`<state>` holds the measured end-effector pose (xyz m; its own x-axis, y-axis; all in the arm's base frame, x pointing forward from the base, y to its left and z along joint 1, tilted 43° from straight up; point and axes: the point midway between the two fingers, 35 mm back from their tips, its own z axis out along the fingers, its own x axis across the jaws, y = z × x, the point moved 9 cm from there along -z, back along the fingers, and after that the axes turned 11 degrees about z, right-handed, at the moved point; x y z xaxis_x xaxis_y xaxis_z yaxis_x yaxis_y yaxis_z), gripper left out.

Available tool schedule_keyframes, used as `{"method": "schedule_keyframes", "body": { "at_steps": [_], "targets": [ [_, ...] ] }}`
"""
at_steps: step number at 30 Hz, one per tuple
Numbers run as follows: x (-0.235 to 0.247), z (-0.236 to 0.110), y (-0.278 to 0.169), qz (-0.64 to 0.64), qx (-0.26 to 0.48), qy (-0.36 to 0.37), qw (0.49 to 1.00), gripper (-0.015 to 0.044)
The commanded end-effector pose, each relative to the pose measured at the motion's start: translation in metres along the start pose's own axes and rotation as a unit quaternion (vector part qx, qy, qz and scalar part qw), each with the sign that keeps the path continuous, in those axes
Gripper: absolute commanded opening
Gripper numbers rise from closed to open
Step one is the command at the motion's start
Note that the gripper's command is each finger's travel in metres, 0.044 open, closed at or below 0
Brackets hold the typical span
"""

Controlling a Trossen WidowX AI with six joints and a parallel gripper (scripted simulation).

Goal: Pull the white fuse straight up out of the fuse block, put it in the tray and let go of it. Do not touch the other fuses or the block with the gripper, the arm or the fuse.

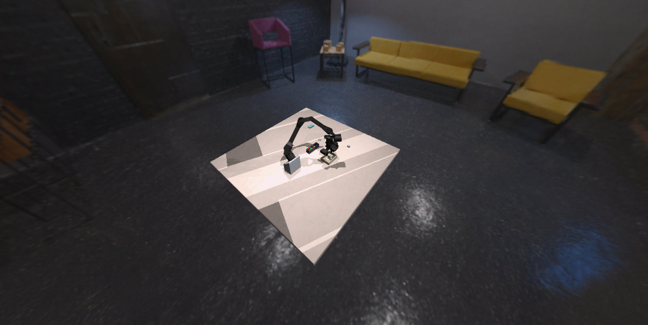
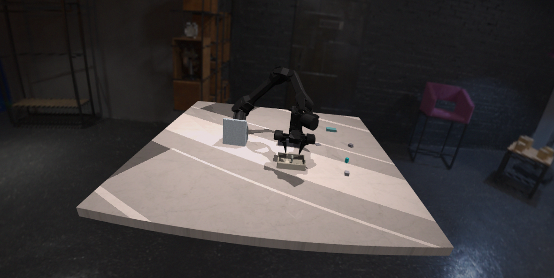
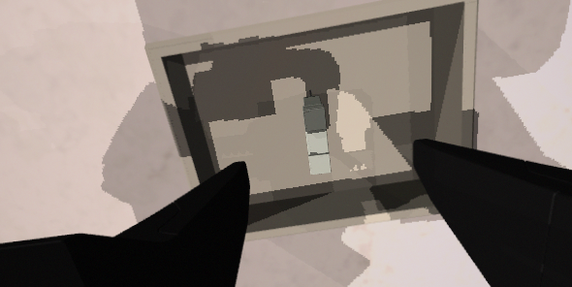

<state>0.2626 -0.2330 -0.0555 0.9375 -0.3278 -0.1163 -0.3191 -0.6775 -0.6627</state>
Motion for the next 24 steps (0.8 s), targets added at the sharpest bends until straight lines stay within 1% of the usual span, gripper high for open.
{"method": "schedule_keyframes", "body": {
  "at_steps": [1,3,24],
  "targets": [
    [0.0,-0.025,0.001,0.001,0.0,0.001,1.0,0.033],
    [-0.001,-0.037,0.001,0.003,0.001,0.0,1.0,0.033],
    [-0.002,-0.035,0.001,0.006,0.003,0.0,1.0,0.033]
  ]
}}
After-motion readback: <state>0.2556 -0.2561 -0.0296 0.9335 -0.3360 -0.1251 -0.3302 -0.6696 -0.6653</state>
